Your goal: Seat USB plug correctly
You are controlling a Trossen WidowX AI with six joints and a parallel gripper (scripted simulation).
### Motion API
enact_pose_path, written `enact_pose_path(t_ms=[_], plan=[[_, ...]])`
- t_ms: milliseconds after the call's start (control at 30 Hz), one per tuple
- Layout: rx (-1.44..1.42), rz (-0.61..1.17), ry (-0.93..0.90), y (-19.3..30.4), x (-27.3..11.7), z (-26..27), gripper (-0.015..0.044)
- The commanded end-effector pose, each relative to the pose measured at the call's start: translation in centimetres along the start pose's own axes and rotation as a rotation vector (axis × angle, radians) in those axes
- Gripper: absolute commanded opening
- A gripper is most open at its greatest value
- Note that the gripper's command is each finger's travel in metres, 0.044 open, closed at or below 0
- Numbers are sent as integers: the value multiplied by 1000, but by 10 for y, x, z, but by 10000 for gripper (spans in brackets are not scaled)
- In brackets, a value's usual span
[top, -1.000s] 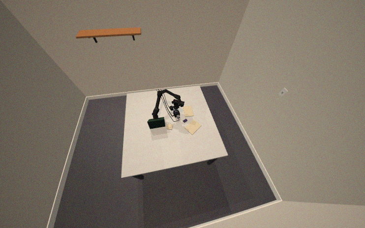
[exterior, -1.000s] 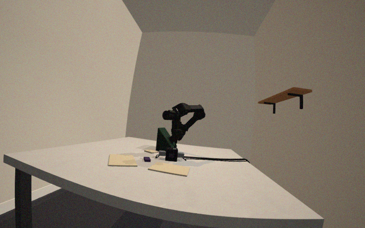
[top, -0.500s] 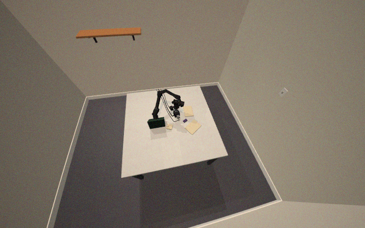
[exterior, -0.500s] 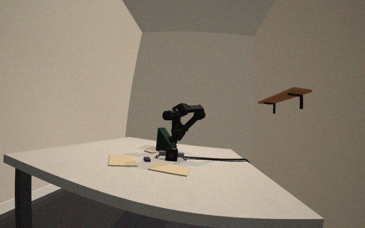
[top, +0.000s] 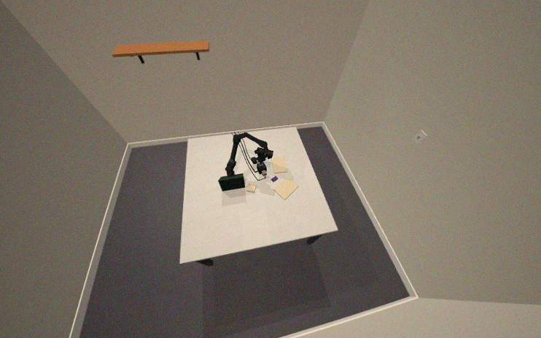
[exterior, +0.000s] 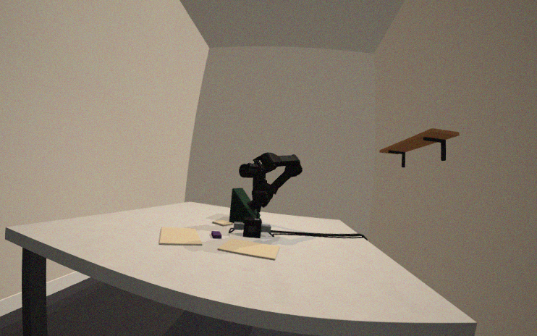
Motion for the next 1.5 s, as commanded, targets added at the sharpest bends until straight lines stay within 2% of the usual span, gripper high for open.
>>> enact_pose_path(t_ms=[0,1467], plan=[[2,-1,3,0,1,0,0],[2,-1,3,0,6,0,0]])
Point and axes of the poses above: the point midway between the two fingers, 35 mm back from their tips, its own x axis out along the fingers, its own z axis across the jaws, y = z × x, the point moved 3 cm from there along -x, back along the fingers, and after that the axes turned 4 degrees about -x, right-handed, at the moved point
